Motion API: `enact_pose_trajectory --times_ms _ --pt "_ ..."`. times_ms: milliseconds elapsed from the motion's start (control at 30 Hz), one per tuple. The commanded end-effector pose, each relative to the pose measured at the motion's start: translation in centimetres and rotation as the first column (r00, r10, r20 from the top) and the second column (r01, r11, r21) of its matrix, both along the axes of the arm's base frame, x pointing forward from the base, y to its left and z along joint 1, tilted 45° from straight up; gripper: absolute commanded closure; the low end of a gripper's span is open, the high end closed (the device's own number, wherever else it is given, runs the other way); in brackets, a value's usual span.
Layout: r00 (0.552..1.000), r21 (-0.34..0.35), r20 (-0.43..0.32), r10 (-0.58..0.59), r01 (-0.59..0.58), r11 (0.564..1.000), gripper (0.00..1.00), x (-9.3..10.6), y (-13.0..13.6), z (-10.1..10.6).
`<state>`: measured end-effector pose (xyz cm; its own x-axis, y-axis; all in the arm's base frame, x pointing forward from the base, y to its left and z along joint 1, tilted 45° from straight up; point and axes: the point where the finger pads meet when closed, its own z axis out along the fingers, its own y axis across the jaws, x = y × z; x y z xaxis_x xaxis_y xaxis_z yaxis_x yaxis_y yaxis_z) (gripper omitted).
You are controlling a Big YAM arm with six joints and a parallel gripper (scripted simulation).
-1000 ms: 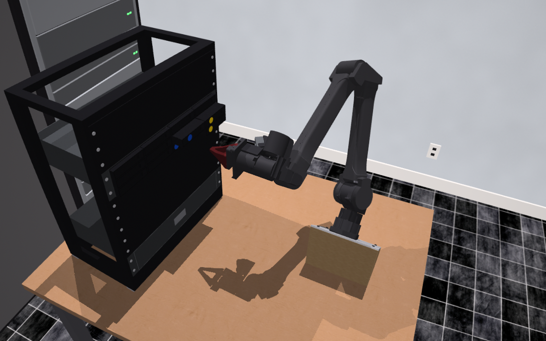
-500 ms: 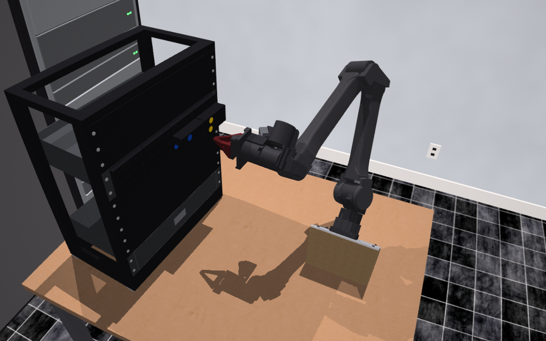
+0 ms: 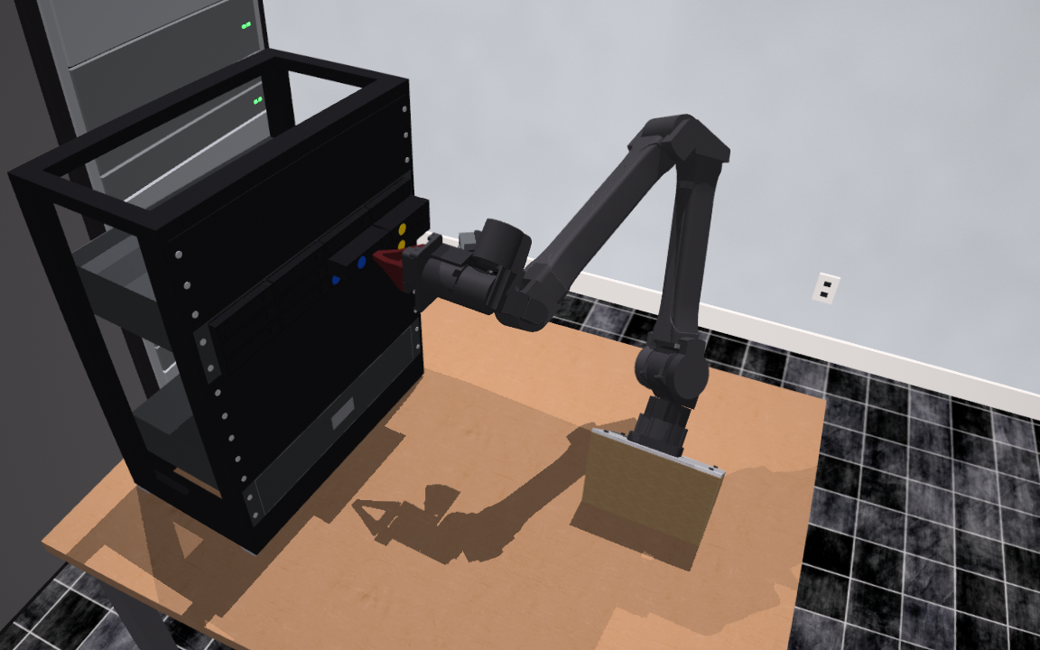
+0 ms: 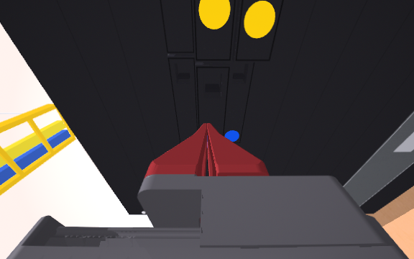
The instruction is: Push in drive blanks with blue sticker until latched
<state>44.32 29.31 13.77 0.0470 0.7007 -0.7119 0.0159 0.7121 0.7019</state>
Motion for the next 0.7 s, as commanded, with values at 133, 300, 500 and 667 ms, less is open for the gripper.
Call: enact_pose_trajectory --times_ms 133,300,500,667 --pt "1.0 0.003 -0.006 0.0 0.0 1.0 1.0 0.3 0.3 -0.4" --pt "1.0 0.01 0.0 0.001 -0.001 1.0 1.0 0.2 0.2 -0.4" --pt "1.0 0.035 0.023 0.001 -0.002 0.999 1.0 0.7 0.8 0.3" --pt "1.0 0.038 0.026 0.001 -0.002 0.999 1.0 0.8 0.9 0.4"
